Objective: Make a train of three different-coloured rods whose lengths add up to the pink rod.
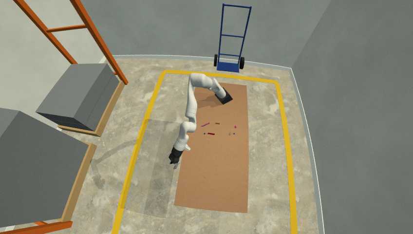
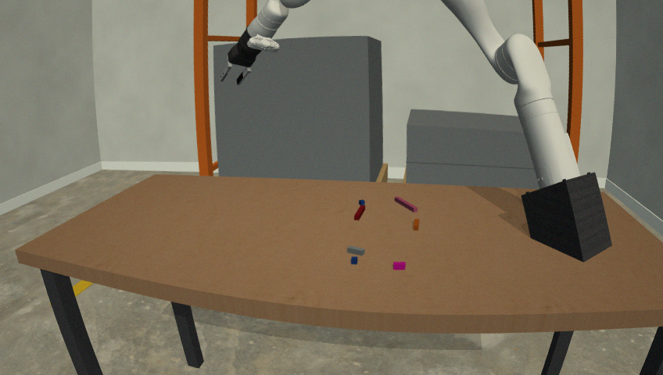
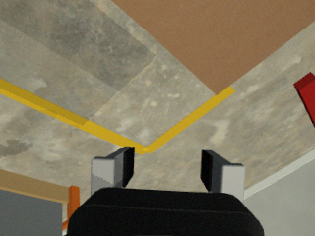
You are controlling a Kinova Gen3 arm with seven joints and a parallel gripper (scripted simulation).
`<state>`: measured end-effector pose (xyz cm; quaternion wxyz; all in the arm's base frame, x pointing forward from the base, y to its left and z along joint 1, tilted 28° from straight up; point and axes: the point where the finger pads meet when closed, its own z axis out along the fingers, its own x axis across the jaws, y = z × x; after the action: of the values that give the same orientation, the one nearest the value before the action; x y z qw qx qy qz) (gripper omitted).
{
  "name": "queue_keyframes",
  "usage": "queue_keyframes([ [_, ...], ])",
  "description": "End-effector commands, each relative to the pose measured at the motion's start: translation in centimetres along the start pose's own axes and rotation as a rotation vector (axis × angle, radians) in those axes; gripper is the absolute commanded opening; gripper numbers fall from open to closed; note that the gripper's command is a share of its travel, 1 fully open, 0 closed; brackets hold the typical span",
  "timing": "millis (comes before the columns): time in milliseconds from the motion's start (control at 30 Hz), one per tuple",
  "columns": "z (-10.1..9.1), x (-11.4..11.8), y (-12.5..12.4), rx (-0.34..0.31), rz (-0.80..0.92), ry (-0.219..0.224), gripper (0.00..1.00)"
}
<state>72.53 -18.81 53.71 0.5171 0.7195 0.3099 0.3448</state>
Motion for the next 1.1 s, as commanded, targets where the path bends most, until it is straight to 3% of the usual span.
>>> queue_keyframes([
  [0, -0.1, 0.2, -0.2, 0.002, 0.005, 0.003, 1.00],
  [300, -0.3, 1.1, -2.1, 0.031, 0.045, 0.010, 1.00],
  [433, -0.6, 2.1, -4.3, 0.062, 0.089, 0.015, 1.00],
  [800, -2.8, 5.9, -14.0, 0.206, 0.286, 0.015, 1.00],
  [867, -2.8, 5.9, -14.0, 0.206, 0.286, 0.015, 1.00],
  [1067, -5.2, 8.0, -20.9, 0.306, 0.424, -0.014, 1.00],
])
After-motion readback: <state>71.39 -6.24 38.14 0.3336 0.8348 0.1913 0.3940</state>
